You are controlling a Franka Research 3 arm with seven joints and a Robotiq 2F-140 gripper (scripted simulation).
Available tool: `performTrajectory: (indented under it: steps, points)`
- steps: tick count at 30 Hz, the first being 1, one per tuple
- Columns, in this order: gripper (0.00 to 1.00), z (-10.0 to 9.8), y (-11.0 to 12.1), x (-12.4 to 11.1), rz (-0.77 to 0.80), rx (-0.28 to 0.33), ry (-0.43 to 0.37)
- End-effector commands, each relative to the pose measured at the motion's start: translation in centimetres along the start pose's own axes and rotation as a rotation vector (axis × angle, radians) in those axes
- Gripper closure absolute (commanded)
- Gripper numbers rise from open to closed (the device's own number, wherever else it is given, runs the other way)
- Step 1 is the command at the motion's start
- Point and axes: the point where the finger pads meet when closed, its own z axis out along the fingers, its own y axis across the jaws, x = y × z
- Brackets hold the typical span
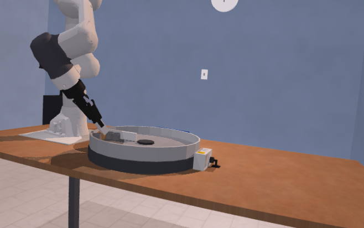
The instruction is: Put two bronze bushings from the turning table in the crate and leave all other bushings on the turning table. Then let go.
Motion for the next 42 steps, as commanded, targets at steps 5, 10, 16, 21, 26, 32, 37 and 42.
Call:
performTrajectory:
  steps: [5, 10, 16, 21, 26, 32, 37, 42]
  points:
    - [1.0, 0.2, 0.0, 0.0, -0.008, 0.004, -0.002]
    - [1.0, 0.2, 0.0, 0.0, -0.008, 0.004, -0.002]
    - [1.0, -0.2, 0.0, 0.4, -0.008, 0.004, -0.002]
    - [1.0, -1.6, -0.1, 1.5, -0.008, 0.004, -0.002]
    - [1.0, -3.5, -0.1, 3.1, -0.008, 0.004, -0.002]
    - [1.0, -4.5, -0.1, 4.0, -0.008, 0.004, -0.002]
    - [1.0, -4.8, -0.1, 4.2, -0.008, 0.004, -0.002]
    - [1.0, -4.8, -0.1, 4.2, -0.008, 0.004, -0.002]
